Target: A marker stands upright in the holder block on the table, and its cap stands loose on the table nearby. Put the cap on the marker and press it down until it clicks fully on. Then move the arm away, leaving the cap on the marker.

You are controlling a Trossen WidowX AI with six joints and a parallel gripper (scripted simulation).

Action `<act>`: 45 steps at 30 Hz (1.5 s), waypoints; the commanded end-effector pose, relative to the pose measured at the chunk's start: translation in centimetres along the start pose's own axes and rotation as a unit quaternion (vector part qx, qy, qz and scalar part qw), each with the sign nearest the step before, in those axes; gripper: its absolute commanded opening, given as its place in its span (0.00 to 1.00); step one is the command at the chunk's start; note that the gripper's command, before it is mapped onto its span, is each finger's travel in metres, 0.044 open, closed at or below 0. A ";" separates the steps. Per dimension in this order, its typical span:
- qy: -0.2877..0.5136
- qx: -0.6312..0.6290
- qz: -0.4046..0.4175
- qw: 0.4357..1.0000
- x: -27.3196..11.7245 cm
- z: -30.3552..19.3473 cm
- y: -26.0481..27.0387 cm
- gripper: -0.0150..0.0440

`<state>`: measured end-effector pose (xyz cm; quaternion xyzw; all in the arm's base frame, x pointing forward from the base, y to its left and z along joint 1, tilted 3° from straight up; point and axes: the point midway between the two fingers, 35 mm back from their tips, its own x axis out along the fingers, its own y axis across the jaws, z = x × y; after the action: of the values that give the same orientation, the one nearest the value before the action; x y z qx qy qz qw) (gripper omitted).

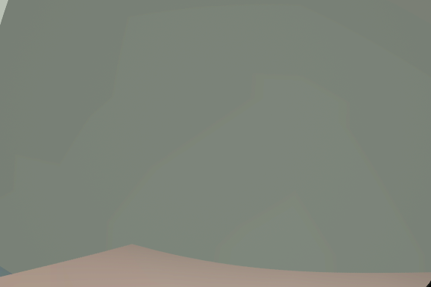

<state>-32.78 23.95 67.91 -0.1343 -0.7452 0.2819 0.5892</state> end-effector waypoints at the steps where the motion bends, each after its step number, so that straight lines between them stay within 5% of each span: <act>1: -0.005 0.035 0.053 0.998 0.4 -1.8 5.2 0.67; 16: 0.134 0.205 0.284 0.927 -3.6 -16.7 23.8 0.67; 25: 0.339 0.364 0.346 0.796 -11.8 -28.2 31.2 0.67; 35: 0.584 0.484 0.278 0.590 -23.4 -39.0 34.0 0.67; 45: 0.785 0.523 0.065 0.325 -37.6 -46.8 31.7 0.67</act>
<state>14.19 45.07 29.66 -0.0695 0.2743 0.5020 0.8173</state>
